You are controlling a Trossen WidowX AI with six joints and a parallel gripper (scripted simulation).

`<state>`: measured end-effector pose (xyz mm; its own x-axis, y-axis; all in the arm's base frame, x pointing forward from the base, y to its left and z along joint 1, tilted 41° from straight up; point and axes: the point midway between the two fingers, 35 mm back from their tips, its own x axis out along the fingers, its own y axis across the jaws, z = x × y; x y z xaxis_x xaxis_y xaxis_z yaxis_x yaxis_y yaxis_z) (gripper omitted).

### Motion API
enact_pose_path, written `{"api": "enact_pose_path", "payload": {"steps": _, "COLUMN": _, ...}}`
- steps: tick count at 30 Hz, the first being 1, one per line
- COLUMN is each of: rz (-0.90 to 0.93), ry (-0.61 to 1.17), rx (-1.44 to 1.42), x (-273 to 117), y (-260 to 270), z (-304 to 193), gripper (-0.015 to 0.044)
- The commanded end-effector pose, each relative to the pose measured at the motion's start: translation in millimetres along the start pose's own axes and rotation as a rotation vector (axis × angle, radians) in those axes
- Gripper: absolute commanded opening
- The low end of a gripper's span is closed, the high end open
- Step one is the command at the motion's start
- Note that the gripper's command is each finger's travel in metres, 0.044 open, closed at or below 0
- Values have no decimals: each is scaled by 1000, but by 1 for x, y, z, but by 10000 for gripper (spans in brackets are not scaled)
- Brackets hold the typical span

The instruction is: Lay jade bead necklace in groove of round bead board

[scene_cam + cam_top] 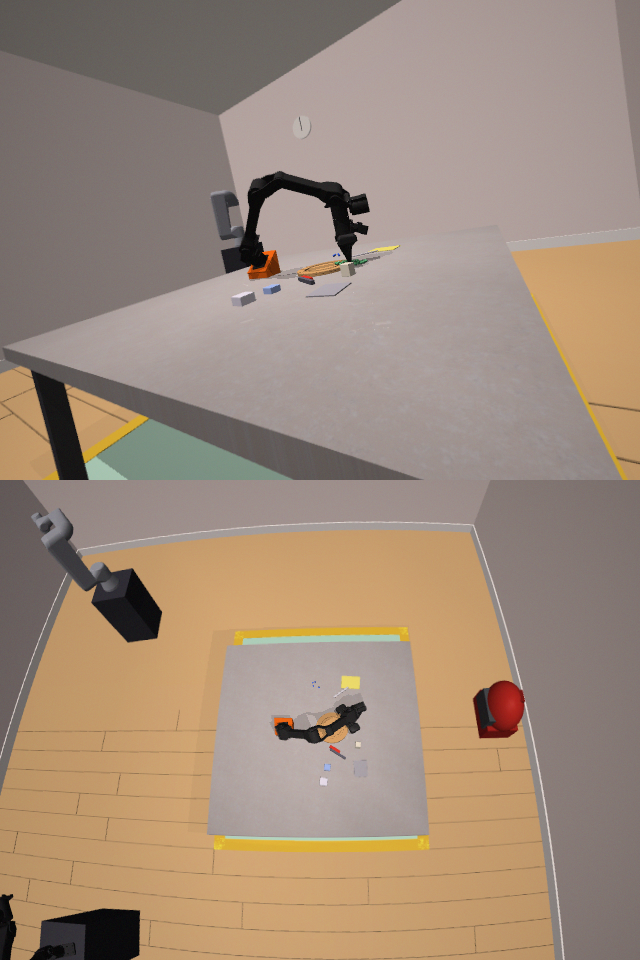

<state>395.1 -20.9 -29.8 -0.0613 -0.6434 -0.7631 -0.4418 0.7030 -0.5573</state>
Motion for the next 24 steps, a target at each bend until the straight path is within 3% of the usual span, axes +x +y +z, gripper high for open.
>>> {"api": "enact_pose_path", "payload": {"steps": 1, "rz": 0, "ry": 0, "rx": 0, "x": 0, "y": 0, "z": 0, "gripper": 31}}
{"api": "enact_pose_path", "payload": {"steps": 6, "rz": 0, "ry": 0, "rx": 0, "x": 0, "y": 0, "z": 0, "gripper": 0}}
{"api": "enact_pose_path", "payload": {"steps": 24, "rz": -3, "ry": 2, "rx": -11, "x": -25, "y": 2, "z": -1, "gripper": 0}}
